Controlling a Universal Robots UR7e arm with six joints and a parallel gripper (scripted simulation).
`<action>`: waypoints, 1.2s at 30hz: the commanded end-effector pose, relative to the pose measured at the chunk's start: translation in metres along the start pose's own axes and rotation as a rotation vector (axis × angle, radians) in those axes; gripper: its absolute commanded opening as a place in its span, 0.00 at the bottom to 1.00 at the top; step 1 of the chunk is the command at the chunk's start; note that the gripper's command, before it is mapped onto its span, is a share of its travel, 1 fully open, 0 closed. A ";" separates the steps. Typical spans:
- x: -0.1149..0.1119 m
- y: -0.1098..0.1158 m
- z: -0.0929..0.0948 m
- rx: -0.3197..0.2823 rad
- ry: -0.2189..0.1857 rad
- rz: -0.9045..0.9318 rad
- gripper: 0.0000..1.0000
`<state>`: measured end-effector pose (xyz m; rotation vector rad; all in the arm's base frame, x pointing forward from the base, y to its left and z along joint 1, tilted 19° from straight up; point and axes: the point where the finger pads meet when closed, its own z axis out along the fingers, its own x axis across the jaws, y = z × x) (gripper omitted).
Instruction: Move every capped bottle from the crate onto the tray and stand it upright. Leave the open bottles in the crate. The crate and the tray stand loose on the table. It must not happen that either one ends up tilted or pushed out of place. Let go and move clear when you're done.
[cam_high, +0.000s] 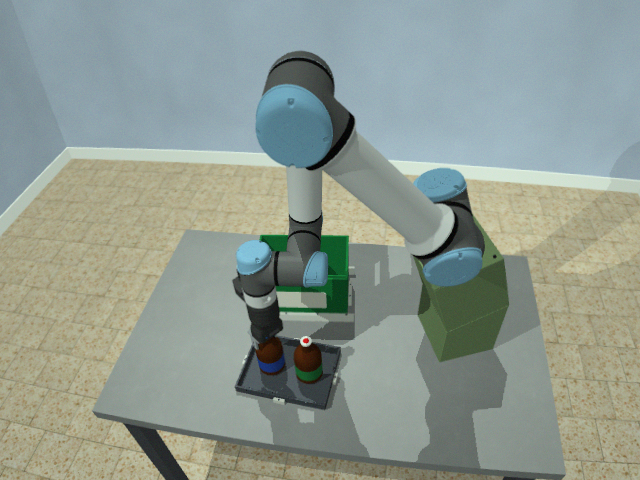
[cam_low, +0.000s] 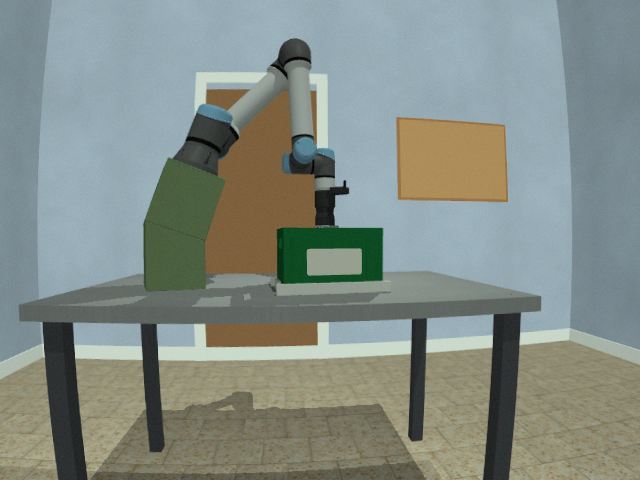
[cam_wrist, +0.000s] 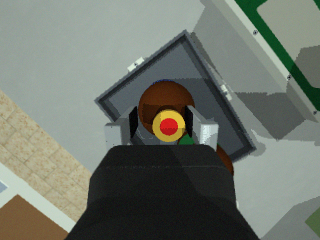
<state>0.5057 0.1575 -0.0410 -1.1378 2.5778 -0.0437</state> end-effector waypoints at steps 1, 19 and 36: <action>0.000 0.000 0.000 0.001 -0.001 0.000 1.00; 0.000 0.000 -0.050 0.001 -0.001 -0.001 1.00; 0.001 0.001 -0.060 0.001 -0.001 -0.001 1.00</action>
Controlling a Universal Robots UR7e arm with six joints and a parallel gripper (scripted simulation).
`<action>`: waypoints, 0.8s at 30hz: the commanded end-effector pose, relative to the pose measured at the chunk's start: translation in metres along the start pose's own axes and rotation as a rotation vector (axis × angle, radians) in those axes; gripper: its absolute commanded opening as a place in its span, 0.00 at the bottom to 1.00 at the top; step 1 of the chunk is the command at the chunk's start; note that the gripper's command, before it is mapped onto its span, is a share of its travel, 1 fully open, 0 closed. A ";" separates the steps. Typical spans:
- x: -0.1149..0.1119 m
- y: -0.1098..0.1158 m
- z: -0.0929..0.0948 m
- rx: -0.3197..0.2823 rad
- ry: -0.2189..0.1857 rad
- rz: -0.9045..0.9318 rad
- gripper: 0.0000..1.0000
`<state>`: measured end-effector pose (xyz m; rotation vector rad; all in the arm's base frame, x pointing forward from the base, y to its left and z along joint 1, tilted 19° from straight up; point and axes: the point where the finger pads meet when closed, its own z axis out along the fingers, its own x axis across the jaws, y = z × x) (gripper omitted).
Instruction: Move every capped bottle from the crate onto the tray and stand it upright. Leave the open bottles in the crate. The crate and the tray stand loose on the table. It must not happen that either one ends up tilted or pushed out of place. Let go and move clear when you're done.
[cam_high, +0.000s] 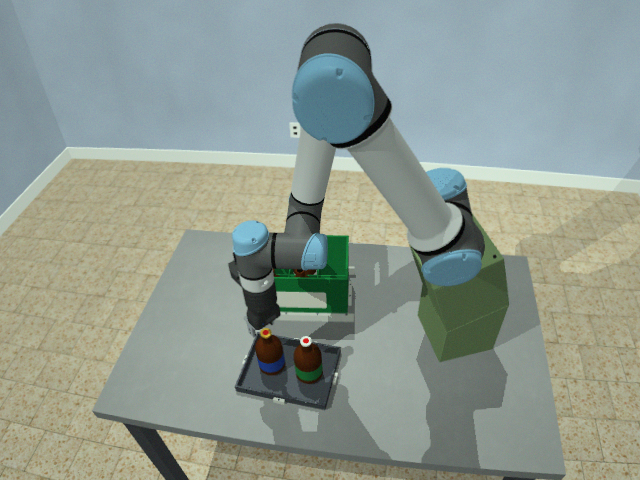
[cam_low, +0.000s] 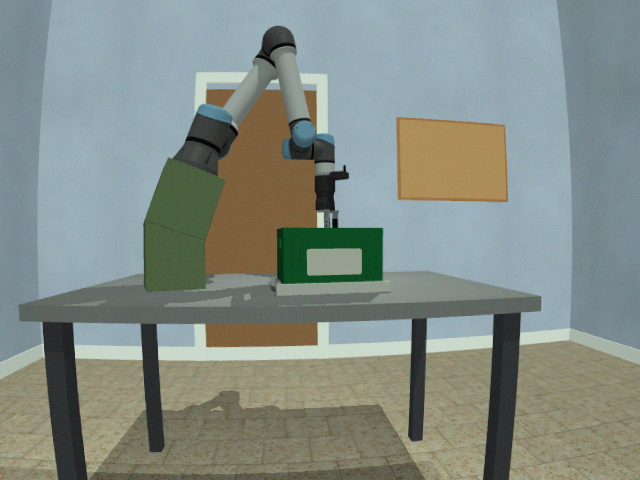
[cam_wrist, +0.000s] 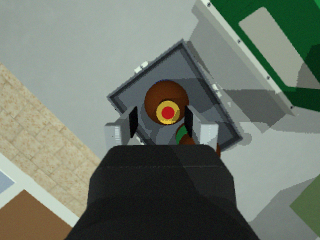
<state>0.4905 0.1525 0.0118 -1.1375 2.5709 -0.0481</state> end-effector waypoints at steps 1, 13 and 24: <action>0.002 0.001 -0.005 -0.005 0.004 0.001 1.00; 0.000 0.000 -0.042 0.001 -0.001 0.000 1.00; -0.002 -0.001 -0.058 0.006 -0.006 -0.001 1.00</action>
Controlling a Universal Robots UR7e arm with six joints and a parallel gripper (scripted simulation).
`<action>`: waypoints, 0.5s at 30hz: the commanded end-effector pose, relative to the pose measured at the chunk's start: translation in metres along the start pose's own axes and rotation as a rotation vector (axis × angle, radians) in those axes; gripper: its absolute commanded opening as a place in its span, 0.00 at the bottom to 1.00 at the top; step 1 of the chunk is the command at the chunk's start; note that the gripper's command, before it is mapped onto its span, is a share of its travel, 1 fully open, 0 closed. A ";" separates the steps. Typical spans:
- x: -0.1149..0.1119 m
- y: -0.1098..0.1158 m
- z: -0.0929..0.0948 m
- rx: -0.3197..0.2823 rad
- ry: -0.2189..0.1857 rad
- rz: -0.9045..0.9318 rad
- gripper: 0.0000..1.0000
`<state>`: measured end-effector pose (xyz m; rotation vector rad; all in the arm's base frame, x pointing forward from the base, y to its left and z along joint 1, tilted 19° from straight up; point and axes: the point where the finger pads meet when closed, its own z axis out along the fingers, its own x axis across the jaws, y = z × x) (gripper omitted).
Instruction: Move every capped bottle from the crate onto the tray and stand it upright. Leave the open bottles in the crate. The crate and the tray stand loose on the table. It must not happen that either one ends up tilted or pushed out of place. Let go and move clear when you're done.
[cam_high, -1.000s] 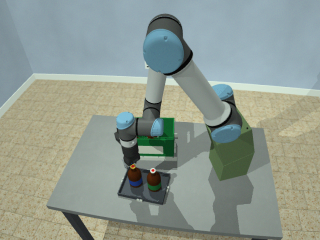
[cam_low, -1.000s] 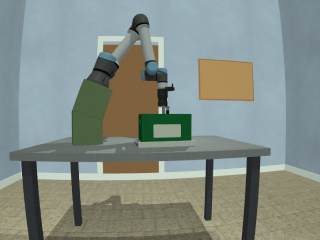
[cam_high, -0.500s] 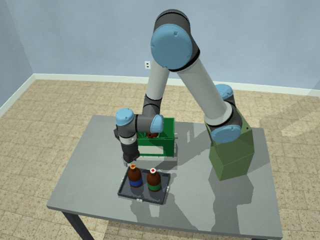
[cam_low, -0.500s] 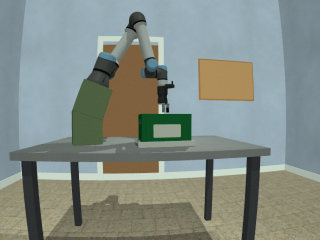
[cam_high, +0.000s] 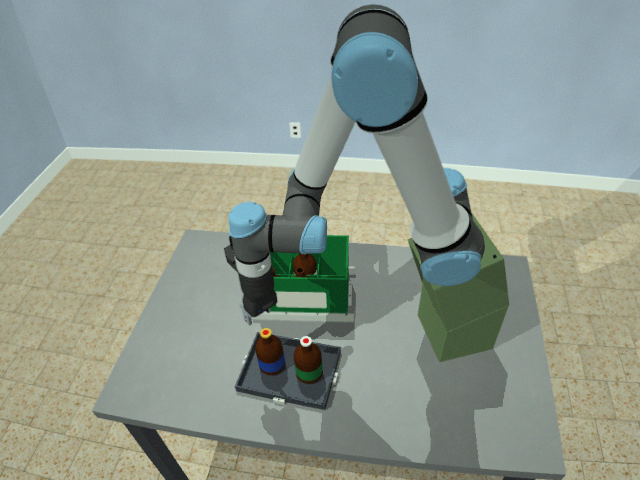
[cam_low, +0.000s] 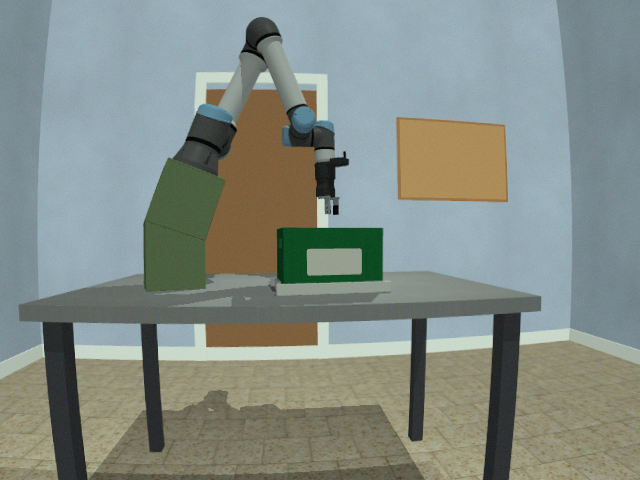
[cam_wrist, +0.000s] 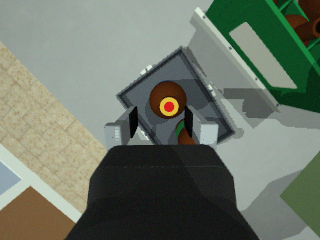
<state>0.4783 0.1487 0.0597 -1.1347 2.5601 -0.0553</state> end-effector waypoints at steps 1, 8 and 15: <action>0.002 0.000 -0.011 -0.003 0.003 0.001 1.00; 0.003 0.001 -0.030 -0.007 0.006 0.002 1.00; 0.002 0.001 -0.027 -0.003 0.003 0.001 1.00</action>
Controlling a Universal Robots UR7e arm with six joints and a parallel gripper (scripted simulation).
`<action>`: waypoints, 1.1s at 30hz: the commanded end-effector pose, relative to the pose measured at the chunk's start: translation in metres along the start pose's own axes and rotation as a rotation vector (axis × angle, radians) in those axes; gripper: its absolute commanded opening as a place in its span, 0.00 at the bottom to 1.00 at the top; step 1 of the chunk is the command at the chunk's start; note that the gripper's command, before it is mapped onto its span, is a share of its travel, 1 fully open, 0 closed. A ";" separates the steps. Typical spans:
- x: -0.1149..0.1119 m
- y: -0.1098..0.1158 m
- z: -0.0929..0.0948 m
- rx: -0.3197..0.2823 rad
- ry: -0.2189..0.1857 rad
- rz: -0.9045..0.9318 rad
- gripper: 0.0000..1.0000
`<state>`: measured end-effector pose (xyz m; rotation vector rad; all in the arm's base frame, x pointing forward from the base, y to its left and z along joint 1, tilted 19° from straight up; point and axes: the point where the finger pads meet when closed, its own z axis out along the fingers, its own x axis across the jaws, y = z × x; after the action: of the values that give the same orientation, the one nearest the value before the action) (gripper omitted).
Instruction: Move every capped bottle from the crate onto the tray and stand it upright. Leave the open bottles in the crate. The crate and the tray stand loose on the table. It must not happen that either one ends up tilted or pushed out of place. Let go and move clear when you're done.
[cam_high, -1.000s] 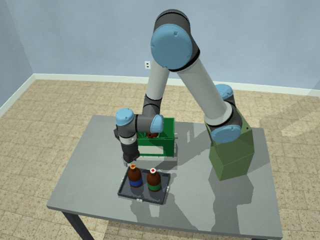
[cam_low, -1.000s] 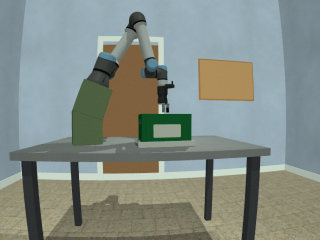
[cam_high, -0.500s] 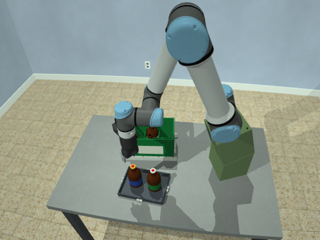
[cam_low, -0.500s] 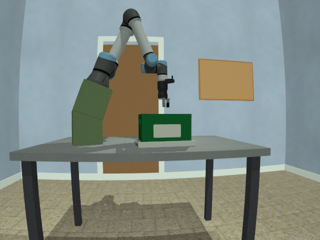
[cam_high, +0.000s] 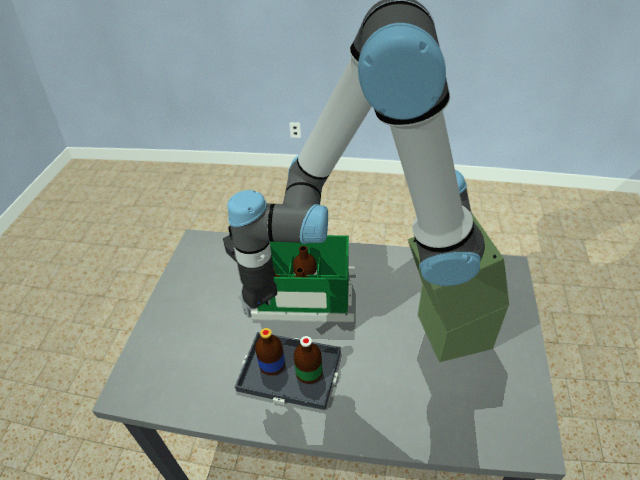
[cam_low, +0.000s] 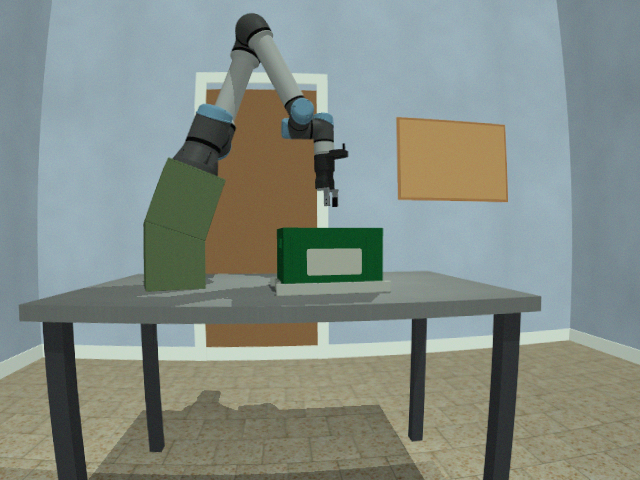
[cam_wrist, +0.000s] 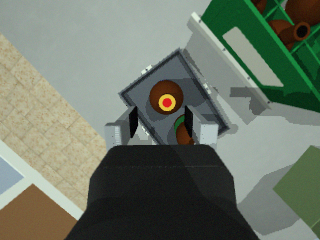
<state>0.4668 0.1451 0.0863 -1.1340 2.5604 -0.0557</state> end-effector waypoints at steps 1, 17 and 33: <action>0.001 0.000 0.002 -0.004 0.003 0.001 1.00; 0.002 0.002 -0.001 -0.008 0.007 0.001 1.00; 0.002 0.001 -0.001 -0.008 0.007 0.001 1.00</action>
<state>0.4638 0.1443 0.0860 -1.1382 2.5702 -0.0489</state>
